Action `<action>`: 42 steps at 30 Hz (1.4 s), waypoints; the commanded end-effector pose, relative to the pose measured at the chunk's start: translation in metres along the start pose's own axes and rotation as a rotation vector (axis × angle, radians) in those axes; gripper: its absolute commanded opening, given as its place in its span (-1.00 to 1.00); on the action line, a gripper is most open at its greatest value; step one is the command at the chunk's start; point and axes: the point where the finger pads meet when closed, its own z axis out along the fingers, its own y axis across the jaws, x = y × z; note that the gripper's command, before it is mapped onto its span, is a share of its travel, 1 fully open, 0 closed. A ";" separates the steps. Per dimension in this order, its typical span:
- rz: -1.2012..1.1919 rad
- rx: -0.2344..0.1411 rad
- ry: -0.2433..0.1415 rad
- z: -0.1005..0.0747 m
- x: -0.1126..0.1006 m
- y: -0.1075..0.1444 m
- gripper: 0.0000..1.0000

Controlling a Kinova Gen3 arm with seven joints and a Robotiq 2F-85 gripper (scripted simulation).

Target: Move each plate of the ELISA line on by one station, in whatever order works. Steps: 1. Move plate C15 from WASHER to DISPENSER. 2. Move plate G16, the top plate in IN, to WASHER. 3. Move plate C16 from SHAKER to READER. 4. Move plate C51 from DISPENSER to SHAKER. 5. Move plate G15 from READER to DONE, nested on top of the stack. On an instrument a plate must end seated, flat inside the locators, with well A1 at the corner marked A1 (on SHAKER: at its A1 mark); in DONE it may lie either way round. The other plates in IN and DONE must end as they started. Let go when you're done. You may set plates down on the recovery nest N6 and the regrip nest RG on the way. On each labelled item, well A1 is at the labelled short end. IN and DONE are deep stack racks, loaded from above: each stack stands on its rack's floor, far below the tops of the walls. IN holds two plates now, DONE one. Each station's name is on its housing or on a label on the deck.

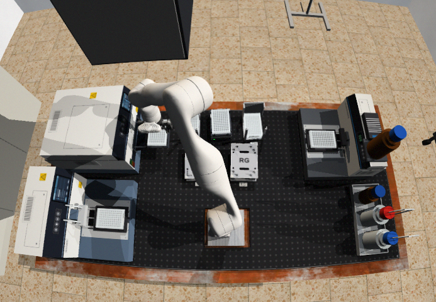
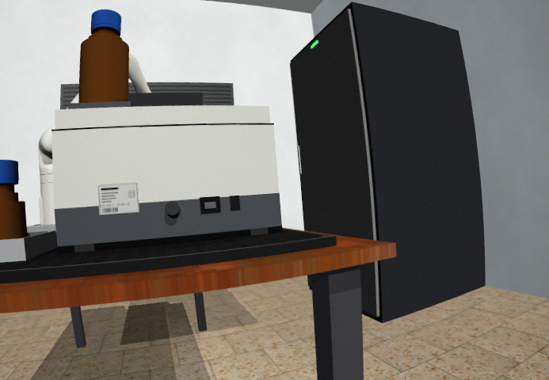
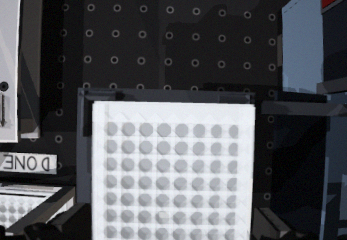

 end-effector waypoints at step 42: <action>0.000 -0.001 -0.002 0.001 0.000 0.000 0.88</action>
